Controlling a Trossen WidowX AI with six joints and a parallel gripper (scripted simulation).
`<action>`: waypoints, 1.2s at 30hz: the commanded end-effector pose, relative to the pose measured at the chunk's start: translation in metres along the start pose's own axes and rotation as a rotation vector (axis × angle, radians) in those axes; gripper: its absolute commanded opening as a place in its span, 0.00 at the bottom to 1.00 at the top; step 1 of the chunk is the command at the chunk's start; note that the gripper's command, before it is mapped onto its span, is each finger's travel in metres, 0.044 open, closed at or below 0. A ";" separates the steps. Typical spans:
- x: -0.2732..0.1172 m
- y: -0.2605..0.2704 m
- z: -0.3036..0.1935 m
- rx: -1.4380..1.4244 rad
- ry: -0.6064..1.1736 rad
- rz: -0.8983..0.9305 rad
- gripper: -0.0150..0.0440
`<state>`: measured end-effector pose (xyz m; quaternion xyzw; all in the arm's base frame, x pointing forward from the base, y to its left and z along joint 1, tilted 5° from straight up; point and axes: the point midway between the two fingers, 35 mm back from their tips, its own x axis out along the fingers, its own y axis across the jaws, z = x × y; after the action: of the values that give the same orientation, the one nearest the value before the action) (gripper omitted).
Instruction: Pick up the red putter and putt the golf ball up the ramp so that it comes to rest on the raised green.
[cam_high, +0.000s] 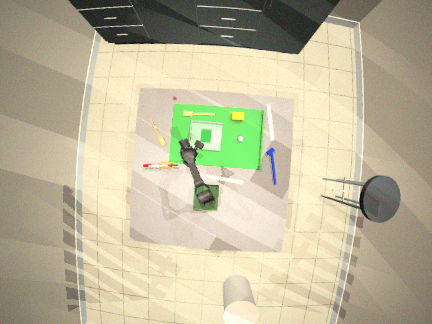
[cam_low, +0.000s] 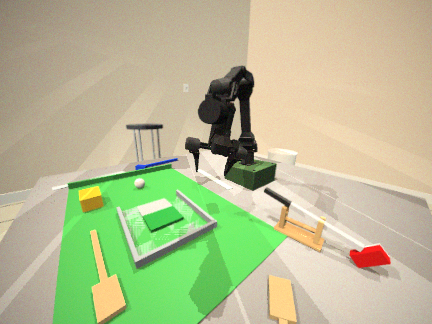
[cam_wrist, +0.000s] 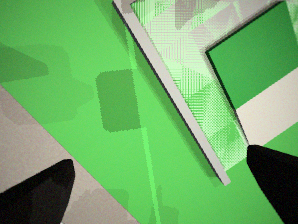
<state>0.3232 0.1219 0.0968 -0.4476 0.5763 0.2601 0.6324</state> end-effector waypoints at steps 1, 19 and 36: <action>-0.011 0.051 0.046 -0.224 -0.057 0.069 1.00; -0.016 0.172 0.099 -0.625 -0.134 0.186 1.00; 0.012 0.178 0.101 -0.625 -0.134 0.186 1.00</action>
<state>0.2259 0.2896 0.0350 -0.5483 0.4647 0.5068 0.4760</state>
